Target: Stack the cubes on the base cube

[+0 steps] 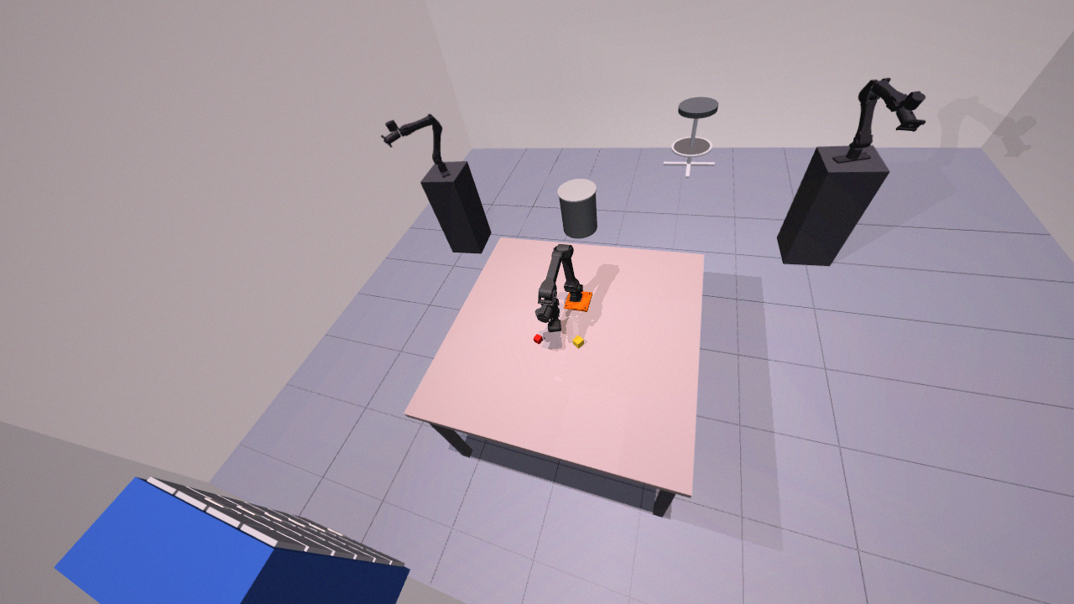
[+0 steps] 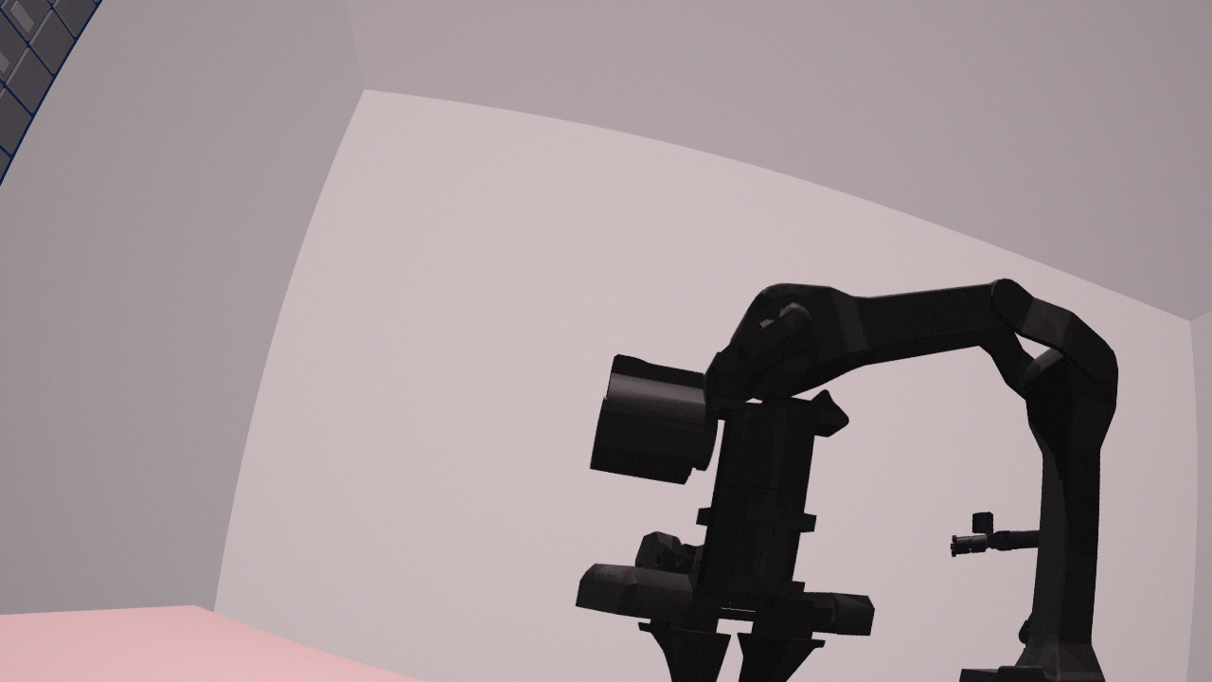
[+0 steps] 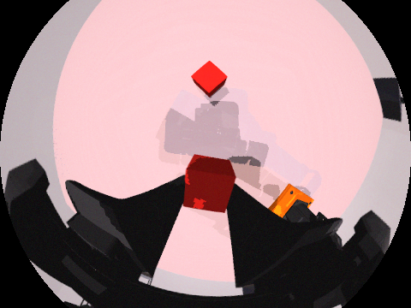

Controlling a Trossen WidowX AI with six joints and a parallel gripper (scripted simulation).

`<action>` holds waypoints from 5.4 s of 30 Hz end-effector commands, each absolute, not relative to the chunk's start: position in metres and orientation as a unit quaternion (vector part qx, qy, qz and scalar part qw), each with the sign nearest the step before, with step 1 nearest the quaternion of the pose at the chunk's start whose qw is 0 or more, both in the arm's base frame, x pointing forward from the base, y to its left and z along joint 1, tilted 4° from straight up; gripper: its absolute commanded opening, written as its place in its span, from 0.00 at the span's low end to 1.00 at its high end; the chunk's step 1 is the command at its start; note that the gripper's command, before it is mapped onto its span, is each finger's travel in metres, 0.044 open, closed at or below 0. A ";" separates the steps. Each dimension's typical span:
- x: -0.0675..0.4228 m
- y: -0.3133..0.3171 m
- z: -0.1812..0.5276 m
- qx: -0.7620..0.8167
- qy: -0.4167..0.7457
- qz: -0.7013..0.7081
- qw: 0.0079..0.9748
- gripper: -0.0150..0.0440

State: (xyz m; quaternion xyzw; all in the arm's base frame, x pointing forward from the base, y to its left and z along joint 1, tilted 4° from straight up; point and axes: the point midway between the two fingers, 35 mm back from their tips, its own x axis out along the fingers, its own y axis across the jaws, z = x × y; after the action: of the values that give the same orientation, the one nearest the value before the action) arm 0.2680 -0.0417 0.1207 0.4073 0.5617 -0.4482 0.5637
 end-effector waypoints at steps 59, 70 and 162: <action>0.298 0.094 0.100 0.437 0.538 -0.468 0.548 0.43; 0.298 0.094 0.096 0.437 0.538 -0.468 0.548 0.43; 0.328 -0.041 0.131 0.252 0.651 -0.290 0.655 0.70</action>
State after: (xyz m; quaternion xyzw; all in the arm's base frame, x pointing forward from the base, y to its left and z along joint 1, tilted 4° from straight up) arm 0.3266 -0.0155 0.1273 0.2890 0.6339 -0.3207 0.6418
